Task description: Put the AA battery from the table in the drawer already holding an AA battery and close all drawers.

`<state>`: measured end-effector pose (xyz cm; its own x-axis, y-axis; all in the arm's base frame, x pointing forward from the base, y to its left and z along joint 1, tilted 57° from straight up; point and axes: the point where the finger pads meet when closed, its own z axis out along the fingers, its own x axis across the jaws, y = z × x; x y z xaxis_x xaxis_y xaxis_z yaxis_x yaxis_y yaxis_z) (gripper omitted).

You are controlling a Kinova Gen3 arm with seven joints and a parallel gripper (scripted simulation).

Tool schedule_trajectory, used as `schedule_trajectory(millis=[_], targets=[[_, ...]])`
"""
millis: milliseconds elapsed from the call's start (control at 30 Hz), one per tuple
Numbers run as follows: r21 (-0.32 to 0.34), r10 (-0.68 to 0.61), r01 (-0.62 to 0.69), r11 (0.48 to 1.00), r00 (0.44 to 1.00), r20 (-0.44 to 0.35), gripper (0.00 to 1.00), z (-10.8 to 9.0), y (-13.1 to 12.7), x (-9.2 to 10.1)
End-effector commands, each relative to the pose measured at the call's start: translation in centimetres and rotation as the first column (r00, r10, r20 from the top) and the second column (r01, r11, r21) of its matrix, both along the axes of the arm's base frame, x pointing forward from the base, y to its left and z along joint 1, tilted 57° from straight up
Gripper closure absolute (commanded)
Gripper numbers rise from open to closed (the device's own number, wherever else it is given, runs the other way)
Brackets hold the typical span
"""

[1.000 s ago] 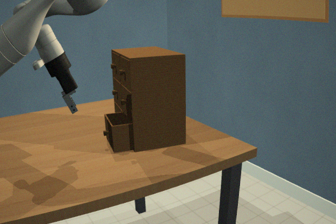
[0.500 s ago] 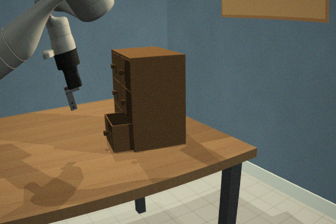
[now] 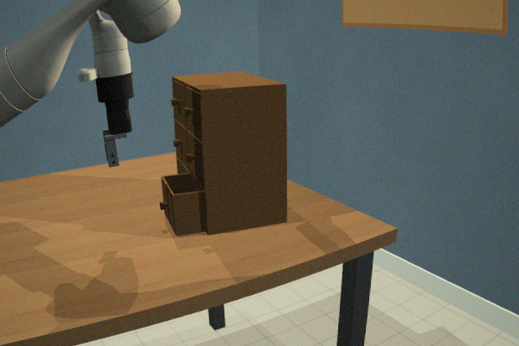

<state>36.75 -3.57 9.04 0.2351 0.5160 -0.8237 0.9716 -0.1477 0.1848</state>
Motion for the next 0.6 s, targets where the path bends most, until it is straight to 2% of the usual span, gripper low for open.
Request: schedule_trajectory(millis=[0,567], targets=[[0.007,-0.019,0.019,1.000,1.000,-0.002,0.00,0.00,0.07,0.19],[0.015,-0.048,0.048,0.999,0.999,-0.021,0.00,0.09,0.21,0.20]])
